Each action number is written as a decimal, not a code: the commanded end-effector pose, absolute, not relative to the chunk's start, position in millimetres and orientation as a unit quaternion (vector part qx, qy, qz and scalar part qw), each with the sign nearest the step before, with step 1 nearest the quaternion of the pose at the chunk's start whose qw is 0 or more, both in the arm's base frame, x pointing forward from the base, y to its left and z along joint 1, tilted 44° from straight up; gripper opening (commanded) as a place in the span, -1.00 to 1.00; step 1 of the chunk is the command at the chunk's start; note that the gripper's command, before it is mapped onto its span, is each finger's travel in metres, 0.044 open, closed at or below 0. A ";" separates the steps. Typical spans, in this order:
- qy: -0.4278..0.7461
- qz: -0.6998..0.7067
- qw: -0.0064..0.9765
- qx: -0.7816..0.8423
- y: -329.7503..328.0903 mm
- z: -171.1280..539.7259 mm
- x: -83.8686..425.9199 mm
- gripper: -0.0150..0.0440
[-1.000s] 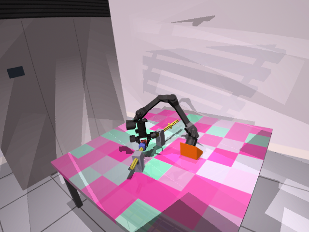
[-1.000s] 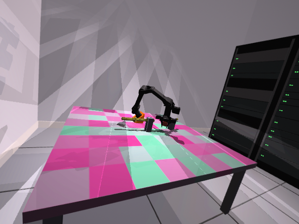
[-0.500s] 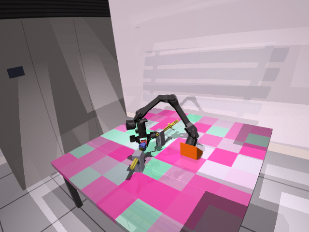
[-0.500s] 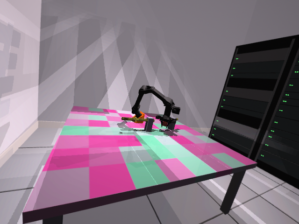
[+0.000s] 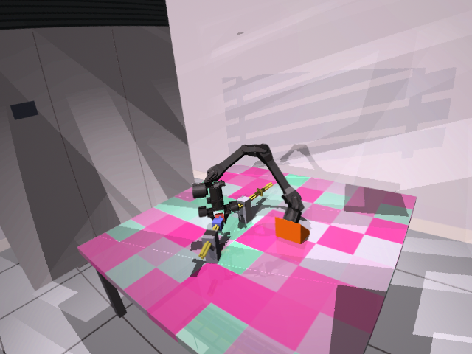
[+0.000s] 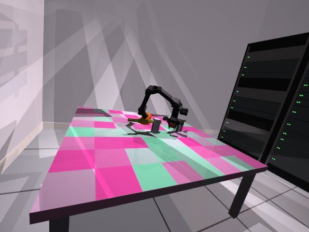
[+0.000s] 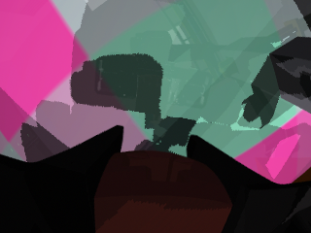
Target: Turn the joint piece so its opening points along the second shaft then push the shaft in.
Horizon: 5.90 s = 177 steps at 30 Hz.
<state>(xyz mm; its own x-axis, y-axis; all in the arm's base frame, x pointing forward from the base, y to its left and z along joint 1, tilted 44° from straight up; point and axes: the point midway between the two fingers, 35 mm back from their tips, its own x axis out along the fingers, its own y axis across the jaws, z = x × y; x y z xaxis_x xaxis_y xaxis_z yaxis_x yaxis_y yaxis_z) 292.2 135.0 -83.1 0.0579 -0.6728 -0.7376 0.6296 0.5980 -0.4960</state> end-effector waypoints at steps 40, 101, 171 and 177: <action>0.325 -0.578 0.741 0.107 128.9 -66.2 274.3 -0.49; 0.292 -0.598 0.735 0.130 128.3 -64.4 270.6 -0.40; 0.533 -0.405 0.742 -0.035 214.8 22.1 267.0 1.00; 0.571 -0.341 0.739 -0.106 231.8 45.2 261.1 1.00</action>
<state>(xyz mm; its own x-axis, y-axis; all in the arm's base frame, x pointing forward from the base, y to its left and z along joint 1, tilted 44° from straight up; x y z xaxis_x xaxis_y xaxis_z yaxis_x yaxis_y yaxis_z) 264.6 222.6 31.0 0.1099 -0.6367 -0.7633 0.4799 0.7064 -0.5202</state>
